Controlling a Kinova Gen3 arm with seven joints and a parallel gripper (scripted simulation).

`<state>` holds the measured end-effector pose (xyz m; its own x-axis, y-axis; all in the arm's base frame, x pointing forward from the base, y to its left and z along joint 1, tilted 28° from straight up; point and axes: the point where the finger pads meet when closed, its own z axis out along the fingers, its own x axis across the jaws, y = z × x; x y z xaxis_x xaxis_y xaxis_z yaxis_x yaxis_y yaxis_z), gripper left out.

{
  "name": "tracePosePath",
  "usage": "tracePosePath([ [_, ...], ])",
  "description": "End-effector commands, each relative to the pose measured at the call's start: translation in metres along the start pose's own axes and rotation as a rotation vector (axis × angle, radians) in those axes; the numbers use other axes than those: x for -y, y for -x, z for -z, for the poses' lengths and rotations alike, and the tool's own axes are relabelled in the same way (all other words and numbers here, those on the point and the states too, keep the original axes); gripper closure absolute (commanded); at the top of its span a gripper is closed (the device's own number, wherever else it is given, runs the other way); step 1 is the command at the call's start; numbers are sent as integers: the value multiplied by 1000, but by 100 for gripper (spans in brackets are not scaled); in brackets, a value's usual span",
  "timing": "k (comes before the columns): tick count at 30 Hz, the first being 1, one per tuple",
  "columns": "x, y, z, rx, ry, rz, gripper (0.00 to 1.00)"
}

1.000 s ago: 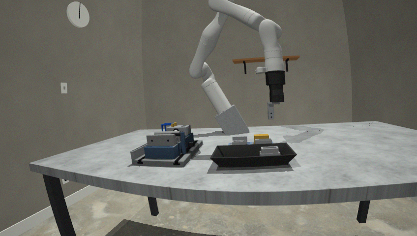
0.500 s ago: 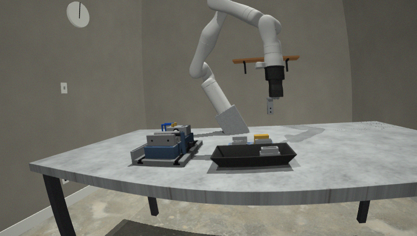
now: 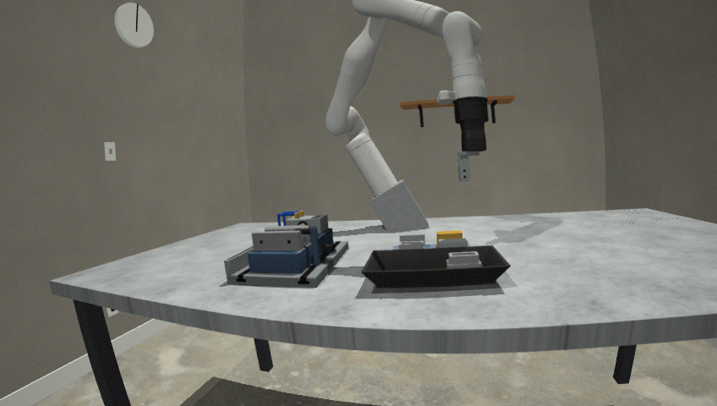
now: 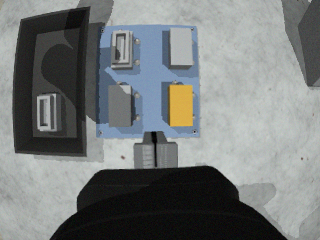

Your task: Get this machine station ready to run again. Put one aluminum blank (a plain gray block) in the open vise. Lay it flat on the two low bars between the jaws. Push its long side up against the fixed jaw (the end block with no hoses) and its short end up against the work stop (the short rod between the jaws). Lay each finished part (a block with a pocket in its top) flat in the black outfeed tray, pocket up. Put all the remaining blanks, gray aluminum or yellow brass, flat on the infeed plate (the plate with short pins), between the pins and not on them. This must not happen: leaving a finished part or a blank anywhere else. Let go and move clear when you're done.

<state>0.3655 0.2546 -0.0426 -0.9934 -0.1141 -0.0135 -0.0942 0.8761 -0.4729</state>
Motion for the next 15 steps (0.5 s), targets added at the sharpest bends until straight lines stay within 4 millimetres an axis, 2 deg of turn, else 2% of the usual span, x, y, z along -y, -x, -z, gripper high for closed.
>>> tracePosePath([
  [1, -2, 2, 9, 7, 9, 0, 100],
  [15, -2, 2, 16, 7, 9, 0, 100],
])
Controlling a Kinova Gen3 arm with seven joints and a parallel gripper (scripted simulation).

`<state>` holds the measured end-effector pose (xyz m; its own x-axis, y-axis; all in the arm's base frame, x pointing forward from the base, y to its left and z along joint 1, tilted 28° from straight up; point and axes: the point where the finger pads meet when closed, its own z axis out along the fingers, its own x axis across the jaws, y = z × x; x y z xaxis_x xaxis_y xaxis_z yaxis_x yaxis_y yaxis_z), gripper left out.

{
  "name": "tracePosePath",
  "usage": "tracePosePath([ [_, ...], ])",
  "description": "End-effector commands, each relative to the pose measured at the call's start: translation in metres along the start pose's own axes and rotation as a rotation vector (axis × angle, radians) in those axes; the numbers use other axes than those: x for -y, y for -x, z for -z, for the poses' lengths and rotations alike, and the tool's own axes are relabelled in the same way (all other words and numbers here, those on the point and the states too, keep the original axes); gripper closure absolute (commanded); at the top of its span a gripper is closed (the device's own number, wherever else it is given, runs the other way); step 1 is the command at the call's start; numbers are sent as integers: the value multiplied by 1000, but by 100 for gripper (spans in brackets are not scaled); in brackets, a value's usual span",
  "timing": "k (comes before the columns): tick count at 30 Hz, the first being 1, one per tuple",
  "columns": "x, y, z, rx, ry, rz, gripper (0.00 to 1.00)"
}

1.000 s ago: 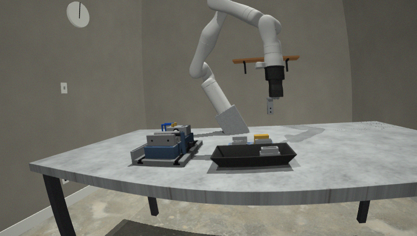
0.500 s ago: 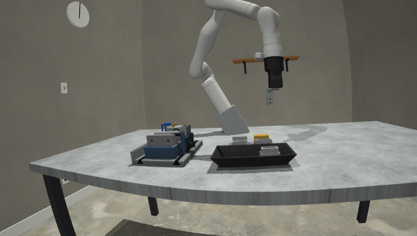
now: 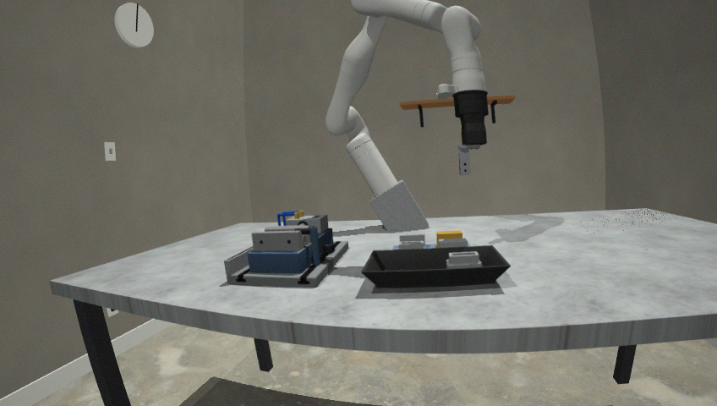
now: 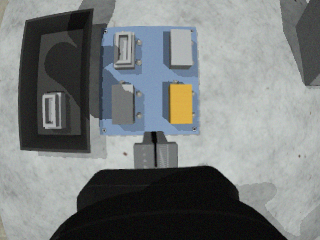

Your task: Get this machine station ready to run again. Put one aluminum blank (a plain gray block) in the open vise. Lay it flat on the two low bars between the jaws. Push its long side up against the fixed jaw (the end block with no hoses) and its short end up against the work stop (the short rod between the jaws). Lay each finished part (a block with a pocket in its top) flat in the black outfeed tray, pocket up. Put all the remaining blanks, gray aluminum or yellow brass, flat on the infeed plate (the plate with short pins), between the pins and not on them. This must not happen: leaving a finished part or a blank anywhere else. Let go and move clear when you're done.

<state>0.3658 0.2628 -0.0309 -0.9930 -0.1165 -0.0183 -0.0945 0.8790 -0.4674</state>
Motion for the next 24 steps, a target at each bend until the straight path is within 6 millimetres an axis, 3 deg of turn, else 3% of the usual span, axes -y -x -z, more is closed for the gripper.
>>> tracePosePath([
  [1, -1, 1, 1, 2, 2, 0, 100],
  [5, -3, 12, 2, 3, 3, 1, 100],
  [8, -7, 32, 3, 5, 3, 2, 100],
  [10, -7, 32, 3, 5, 3, 2, 100],
  [19, -7, 121, 3, 6, 3, 2, 100],
  [24, 0, 154, 2, 4, 2, 0, 100],
])
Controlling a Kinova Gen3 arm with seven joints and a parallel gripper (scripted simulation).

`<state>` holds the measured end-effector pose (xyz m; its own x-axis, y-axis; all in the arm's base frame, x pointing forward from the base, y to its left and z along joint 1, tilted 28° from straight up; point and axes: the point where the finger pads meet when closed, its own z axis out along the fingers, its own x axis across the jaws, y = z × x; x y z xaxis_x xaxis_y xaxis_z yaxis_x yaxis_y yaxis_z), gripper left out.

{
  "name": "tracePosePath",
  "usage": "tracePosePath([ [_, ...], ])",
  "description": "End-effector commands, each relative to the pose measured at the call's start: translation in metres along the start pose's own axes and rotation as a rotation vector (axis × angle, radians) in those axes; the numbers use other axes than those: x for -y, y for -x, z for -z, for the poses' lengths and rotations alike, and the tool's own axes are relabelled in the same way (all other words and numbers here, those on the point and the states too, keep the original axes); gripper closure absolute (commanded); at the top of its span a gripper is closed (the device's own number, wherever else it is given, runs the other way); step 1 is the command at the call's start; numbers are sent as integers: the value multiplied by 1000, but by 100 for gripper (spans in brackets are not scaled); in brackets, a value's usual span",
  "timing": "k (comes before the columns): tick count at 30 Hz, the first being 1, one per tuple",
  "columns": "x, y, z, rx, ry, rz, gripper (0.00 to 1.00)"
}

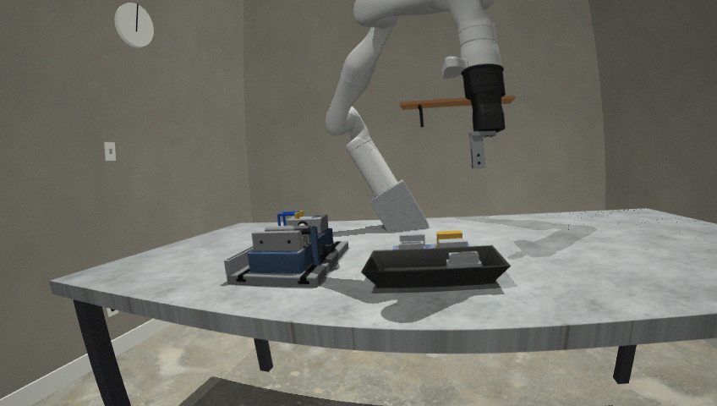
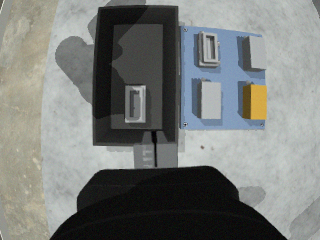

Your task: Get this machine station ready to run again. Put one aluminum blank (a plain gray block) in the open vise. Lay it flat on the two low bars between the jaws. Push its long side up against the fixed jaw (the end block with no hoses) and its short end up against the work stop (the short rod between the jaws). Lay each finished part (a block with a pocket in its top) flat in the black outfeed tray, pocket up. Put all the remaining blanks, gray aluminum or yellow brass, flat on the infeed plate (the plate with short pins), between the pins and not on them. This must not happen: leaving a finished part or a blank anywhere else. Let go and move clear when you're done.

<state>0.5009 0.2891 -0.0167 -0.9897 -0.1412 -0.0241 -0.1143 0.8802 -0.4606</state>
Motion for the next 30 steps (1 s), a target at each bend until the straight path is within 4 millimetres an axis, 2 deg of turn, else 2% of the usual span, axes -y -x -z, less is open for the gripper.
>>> tracePosePath([
  [1, 5, 19, -14, -13, -6, -19, 100],
  [20, 7, 25, -16, -14, -6, -19, 100],
  [30, 7, 25, -27, -14, -6, -19, 100],
])
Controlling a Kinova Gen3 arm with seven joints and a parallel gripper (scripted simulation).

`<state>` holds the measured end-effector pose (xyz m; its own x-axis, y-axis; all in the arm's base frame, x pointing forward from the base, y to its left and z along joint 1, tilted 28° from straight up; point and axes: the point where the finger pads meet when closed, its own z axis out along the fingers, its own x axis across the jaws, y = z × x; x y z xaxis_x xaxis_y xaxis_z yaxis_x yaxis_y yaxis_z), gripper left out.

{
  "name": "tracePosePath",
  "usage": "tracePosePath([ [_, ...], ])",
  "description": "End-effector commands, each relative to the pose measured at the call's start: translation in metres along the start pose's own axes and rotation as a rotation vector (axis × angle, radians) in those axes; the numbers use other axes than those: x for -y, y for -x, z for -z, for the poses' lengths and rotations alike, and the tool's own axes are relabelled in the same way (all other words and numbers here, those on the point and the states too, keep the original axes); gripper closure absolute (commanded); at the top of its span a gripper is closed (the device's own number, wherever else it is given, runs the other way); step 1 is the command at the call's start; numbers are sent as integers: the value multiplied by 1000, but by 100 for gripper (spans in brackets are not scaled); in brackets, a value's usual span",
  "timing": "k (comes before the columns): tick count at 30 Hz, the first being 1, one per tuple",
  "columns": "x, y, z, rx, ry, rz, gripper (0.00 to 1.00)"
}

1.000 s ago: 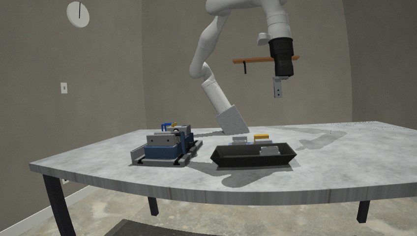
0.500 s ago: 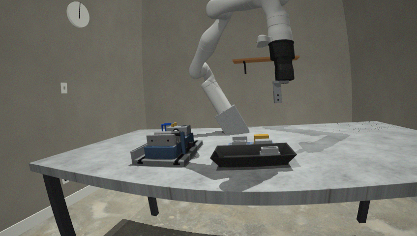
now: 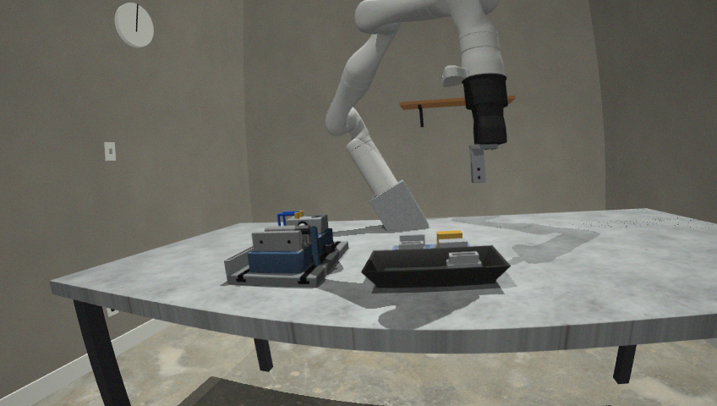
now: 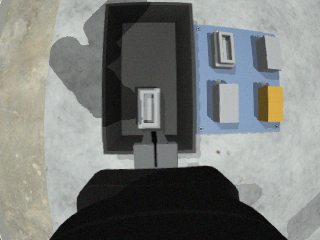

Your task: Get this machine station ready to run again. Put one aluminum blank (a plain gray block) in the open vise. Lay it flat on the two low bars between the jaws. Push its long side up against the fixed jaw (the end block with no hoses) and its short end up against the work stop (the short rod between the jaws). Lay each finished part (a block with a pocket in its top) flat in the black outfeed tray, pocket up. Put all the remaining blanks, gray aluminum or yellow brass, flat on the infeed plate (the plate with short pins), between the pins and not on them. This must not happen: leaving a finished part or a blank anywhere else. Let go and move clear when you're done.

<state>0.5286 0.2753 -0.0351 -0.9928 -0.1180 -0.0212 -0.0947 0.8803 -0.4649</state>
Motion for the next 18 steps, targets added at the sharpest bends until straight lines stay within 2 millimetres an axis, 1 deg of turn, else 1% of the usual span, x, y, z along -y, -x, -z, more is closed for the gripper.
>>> tracePosePath([
  [1, 0, 0, -4, -1, -1, 0, 100],
  [5, 0, 0, -11, -1, -1, 0, 100],
  [7, 0, 0, -11, -1, -1, 0, 100],
  [18, 0, 0, -32, -1, -1, 0, 100],
])
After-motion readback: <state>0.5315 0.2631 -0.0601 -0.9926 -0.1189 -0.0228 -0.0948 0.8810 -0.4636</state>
